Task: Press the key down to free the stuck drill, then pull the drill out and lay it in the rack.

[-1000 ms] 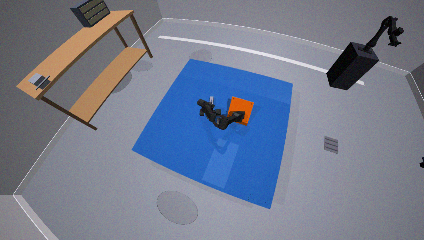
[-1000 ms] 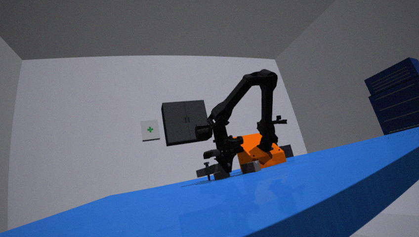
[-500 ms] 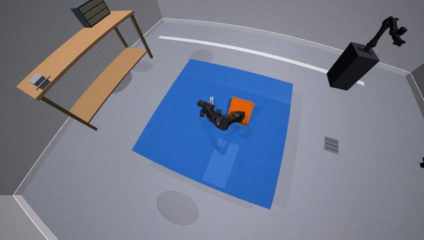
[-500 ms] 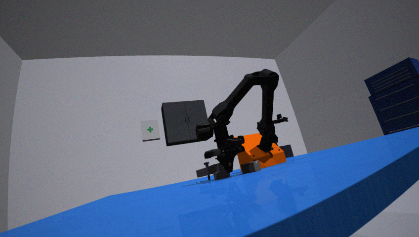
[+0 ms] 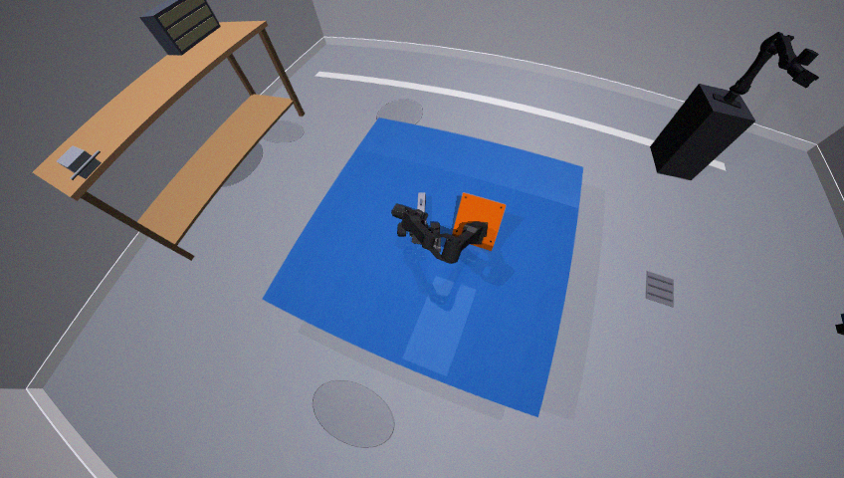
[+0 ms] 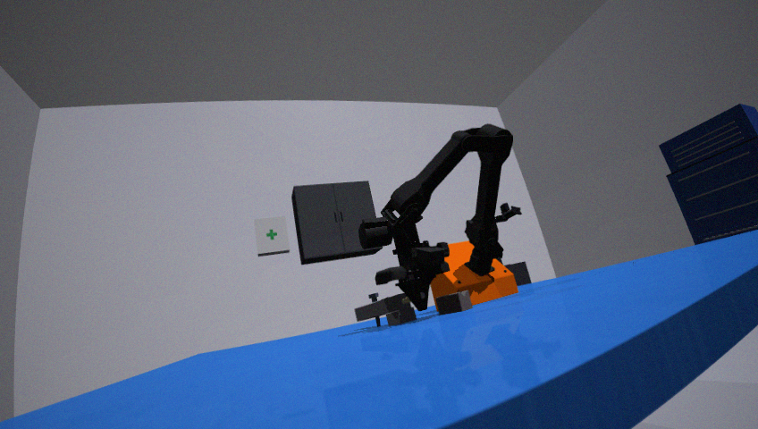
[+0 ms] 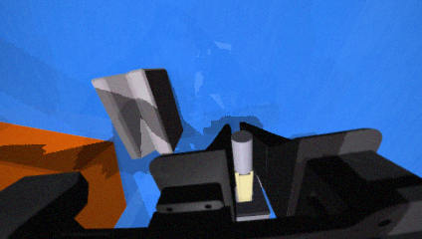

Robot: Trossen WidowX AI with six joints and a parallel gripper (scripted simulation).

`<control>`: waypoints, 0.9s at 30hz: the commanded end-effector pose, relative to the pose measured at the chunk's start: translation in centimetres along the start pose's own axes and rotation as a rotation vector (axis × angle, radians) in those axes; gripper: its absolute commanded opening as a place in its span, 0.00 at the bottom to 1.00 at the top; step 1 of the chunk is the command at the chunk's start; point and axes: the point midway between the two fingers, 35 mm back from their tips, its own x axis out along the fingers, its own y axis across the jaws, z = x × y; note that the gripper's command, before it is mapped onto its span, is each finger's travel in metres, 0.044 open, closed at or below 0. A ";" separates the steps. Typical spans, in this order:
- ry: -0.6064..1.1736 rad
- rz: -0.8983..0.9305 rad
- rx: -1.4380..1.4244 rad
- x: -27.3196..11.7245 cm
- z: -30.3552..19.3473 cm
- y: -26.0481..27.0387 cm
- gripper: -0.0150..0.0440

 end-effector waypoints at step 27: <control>-0.005 -0.002 0.002 0.1 0.8 0.0 1.00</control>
